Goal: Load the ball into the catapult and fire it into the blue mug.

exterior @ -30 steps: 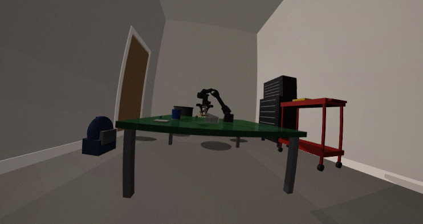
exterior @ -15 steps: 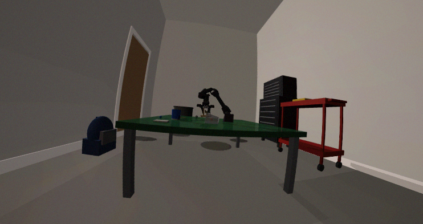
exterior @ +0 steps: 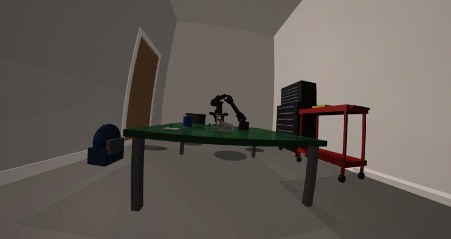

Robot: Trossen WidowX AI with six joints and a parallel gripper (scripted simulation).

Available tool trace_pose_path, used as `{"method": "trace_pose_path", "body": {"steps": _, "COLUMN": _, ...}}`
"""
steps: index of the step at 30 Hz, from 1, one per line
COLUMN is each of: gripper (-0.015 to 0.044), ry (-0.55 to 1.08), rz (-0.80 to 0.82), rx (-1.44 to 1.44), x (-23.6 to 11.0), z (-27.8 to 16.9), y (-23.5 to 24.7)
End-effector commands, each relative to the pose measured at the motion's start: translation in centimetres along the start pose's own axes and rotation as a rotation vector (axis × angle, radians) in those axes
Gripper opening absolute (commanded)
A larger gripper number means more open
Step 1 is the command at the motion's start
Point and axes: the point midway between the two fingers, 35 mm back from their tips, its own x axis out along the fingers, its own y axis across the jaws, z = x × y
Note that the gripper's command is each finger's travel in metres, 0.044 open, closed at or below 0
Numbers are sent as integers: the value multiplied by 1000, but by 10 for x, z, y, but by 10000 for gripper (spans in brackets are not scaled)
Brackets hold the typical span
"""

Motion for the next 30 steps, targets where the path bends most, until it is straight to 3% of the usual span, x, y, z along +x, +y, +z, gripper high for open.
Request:
{"method": "trace_pose_path", "body": {"steps": 1, "gripper": 0, "ry": 4, "rz": -7, "rx": -10, "x": 6, "z": 0, "y": 0}}
{"method": "trace_pose_path", "body": {"steps": 20, "gripper": 0, "ry": 6, "rz": -8, "rx": -10, "x": 37, "z": -1, "y": -1}}
{"method": "trace_pose_path", "body": {"steps": 26, "gripper": 0, "ry": 1, "rz": -1, "rx": 1, "x": 33, "z": -1, "y": -1}}
{"method": "trace_pose_path", "body": {"steps": 30, "gripper": 105, "ry": 1, "rz": -1, "rx": 1, "x": 33, "z": -1, "y": -1}}
